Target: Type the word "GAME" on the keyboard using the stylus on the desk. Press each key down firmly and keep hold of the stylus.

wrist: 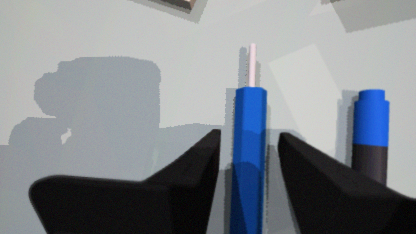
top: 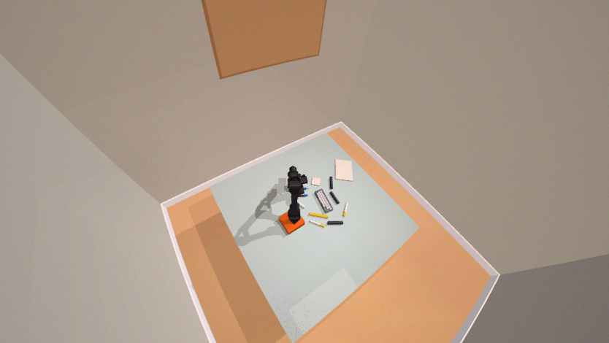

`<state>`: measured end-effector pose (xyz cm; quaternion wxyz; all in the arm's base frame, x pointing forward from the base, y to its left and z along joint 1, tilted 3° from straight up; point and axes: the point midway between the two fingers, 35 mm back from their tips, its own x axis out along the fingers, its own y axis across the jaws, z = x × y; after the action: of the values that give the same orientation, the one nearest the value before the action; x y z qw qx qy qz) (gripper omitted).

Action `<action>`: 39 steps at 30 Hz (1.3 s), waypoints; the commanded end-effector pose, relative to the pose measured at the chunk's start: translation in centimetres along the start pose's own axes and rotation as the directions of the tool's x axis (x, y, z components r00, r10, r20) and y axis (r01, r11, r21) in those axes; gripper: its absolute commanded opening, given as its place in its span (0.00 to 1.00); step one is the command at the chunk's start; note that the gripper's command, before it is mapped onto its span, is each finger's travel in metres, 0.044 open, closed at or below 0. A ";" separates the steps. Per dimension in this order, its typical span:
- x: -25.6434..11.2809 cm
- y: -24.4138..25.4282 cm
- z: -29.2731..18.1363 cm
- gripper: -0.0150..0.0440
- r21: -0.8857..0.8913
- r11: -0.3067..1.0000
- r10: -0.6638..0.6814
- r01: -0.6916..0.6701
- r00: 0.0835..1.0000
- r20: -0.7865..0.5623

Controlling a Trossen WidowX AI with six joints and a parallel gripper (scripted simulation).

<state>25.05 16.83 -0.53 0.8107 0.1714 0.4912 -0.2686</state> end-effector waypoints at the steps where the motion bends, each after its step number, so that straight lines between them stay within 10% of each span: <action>1: 0.4 -0.1 -0.1 0.51 0.002 1.000 -0.003 0.003 1.000 0.006; 10: 1.0 -0.1 -0.5 0.51 0.002 1.000 -0.003 0.003 1.000 0.006; 21: 0.8 -0.1 -0.5 0.25 -0.001 1.000 -0.002 0.002 1.000 0.000; 39: -3.2 -0.1 1.8 0.25 0.002 1.000 -0.003 0.003 1.000 0.000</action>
<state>25.14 16.67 3.24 0.8106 0.1725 0.4904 -0.2697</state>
